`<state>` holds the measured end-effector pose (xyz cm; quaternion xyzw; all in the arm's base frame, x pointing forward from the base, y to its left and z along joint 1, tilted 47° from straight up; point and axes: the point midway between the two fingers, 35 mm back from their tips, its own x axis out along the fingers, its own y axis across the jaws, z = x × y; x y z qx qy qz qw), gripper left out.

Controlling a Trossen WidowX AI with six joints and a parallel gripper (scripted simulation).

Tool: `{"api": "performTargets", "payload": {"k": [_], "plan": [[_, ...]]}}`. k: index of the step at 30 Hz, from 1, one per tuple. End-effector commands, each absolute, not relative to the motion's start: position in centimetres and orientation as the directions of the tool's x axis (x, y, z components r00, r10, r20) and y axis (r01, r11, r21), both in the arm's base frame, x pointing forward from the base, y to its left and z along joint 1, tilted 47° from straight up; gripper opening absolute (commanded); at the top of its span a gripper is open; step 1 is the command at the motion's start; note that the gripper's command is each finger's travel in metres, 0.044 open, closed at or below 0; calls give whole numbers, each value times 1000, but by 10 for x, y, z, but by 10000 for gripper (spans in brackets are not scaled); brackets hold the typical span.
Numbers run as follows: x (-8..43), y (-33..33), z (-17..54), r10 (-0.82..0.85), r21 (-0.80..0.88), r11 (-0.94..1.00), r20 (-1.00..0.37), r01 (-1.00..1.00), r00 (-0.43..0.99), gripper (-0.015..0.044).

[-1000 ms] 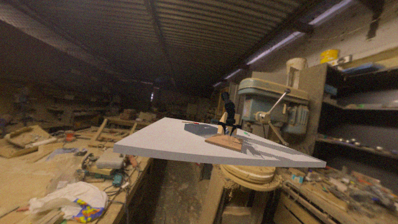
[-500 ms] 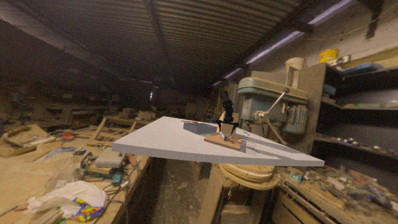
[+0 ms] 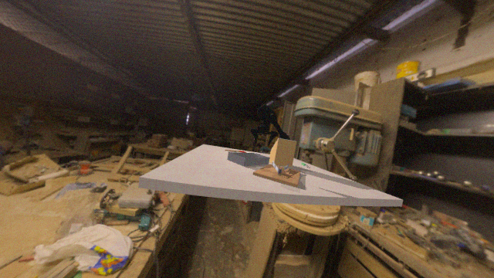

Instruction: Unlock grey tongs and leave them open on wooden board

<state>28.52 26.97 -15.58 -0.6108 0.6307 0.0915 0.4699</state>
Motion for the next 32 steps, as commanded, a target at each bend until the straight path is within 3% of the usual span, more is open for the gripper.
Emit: {"api": "performTargets", "payload": {"k": [1, 9, 32], "plan": [[283, 268, -157, -697, -451, 218, -693, -866, 185, 440], [272, 300, -120, -688, -455, 234, -702, -859, 184, 440], [271, 301, -119, -688, -455, 235, -702, -859, 184, 440]]}}
